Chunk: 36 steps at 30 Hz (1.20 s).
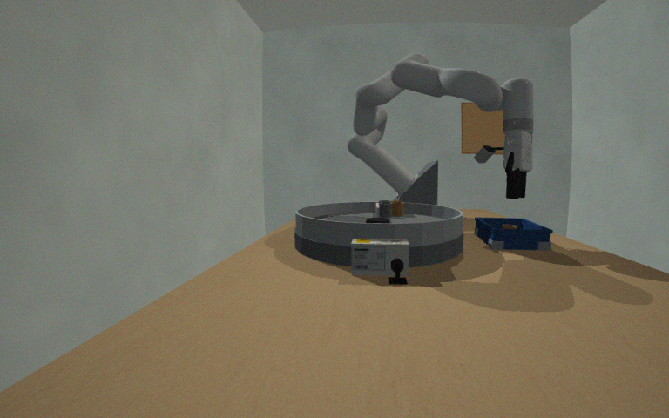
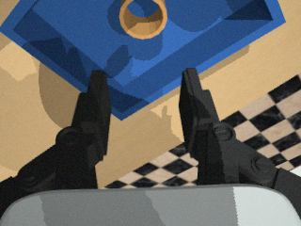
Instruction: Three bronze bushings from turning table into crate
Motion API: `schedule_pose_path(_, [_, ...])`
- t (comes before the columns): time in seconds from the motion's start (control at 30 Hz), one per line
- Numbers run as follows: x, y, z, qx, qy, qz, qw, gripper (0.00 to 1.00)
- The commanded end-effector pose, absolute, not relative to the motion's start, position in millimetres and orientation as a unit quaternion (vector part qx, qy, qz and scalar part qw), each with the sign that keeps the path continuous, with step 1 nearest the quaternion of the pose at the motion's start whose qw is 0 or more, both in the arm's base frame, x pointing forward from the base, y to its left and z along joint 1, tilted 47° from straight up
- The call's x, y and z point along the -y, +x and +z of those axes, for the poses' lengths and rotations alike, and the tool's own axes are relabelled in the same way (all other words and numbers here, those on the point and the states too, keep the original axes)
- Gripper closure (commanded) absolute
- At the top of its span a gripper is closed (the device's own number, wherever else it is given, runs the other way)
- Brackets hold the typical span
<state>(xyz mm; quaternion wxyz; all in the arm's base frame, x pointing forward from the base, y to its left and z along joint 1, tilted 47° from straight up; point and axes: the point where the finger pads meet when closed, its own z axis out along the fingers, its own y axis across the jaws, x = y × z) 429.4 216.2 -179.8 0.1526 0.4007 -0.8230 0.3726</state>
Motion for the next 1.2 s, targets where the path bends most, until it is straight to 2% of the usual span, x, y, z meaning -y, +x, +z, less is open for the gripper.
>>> schedule_pose_path(0.0, [-218,431,-179,0.824,0.401,0.372,0.15,0.52])
schedule_pose_path(0.13, [-218,431,-179,0.824,0.401,0.372,0.15,0.52])
schedule_pose_path(0.17, [-218,431,-179,0.824,0.401,0.372,0.15,0.9])
schedule_pose_path(0.63, [-214,430,-173,0.826,0.4,0.372,0.141,0.9])
schedule_pose_path(1.17, [-187,415,-145,0.837,0.398,0.364,0.093,0.9])
